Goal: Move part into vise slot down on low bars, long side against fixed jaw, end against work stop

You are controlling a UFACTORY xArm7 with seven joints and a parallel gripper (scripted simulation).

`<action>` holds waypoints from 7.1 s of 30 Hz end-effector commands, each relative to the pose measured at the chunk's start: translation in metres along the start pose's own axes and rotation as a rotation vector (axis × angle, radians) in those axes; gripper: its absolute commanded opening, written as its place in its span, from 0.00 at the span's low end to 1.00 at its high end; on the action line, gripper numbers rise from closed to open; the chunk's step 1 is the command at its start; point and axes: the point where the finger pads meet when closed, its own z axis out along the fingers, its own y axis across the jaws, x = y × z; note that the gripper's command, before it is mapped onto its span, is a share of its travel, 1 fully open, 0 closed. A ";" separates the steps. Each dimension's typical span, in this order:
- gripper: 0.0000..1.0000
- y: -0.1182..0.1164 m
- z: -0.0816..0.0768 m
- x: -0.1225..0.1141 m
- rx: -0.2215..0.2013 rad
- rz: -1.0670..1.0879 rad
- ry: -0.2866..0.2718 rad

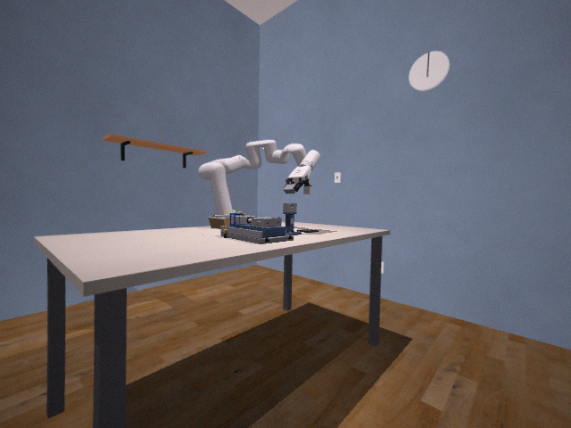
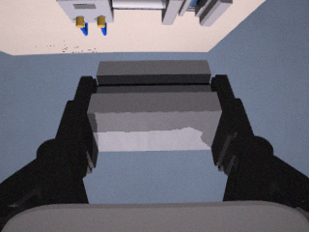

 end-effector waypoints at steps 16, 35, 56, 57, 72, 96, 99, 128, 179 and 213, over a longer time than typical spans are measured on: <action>0.00 0.001 -0.002 -0.001 -0.003 0.002 -0.004; 0.00 0.001 -0.001 0.000 -0.003 0.002 -0.004; 0.00 0.001 0.005 0.006 -0.003 0.002 -0.004; 0.00 0.001 0.006 0.006 -0.003 0.002 -0.004; 0.00 0.001 0.014 0.014 -0.003 0.002 -0.004; 0.00 0.001 0.032 0.032 -0.003 0.002 -0.004; 0.00 0.001 0.033 0.033 -0.003 0.002 -0.004; 0.00 0.001 0.049 0.049 -0.003 0.002 -0.004; 0.89 0.001 0.052 0.052 -0.003 0.002 -0.004; 0.89 0.001 0.052 0.052 -0.003 0.002 -0.004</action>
